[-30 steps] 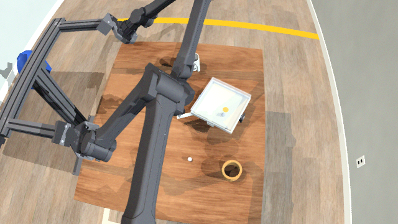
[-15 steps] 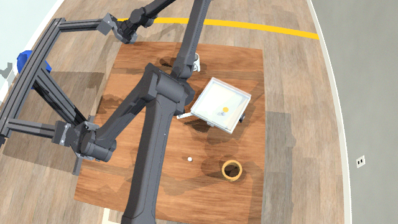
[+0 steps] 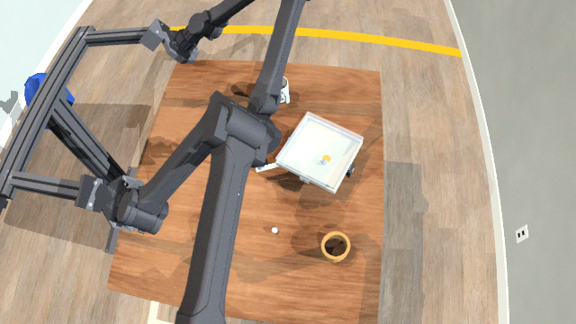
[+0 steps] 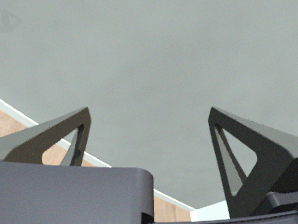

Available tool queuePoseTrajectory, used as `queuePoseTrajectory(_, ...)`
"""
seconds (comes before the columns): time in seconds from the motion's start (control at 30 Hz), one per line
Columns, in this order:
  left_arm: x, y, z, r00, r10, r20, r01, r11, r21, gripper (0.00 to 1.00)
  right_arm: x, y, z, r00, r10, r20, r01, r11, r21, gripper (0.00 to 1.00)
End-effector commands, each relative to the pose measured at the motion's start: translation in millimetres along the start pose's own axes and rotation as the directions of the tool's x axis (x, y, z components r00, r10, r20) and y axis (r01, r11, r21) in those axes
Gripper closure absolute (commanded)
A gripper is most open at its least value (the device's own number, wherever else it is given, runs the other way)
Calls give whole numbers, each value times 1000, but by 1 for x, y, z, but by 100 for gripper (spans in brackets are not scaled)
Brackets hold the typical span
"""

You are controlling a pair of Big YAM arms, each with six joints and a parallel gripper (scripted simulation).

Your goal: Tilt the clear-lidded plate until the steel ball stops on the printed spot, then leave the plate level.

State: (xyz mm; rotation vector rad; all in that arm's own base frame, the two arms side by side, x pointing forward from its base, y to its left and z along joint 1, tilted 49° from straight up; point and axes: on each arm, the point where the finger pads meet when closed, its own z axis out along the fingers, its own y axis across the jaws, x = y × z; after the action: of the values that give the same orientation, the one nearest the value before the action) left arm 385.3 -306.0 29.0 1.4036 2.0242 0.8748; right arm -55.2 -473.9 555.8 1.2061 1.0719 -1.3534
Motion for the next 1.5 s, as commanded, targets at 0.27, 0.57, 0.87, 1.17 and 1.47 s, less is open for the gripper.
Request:
queuePoseTrajectory(0.27, -6, 7, 9, 1000, -9, -26, 9, 1000, 2, 100, -38, -9, -7, 997, -2, 75, 0, 1000, 16, 0)
queuePoseTrajectory(0.57, -16, 1, 0, 1000, 12, -8, -12, 1000, 3, 100, -38, -9, -7, 997, -2, 75, 0, 1000, 16, 0)
queuePoseTrajectory(0.87, -26, -2, -7, 1000, 26, 5, -26, 1000, 7, 100, -38, -9, -7, 997, -2, 75, 0, 1000, 16, 0)
queuePoseTrajectory(1.17, -30, 0, -9, 1000, 22, 9, -22, 1000, 5, 100, -38, -9, -7, 997, -2, 75, 0, 1000, 16, 0)
queuePoseTrajectory(1.47, -31, 13, -21, 999, -3, 32, 4, 1000, -6, 100, -38, -9, -7, 997, -2, 75, 0, 1000, 16, 0)
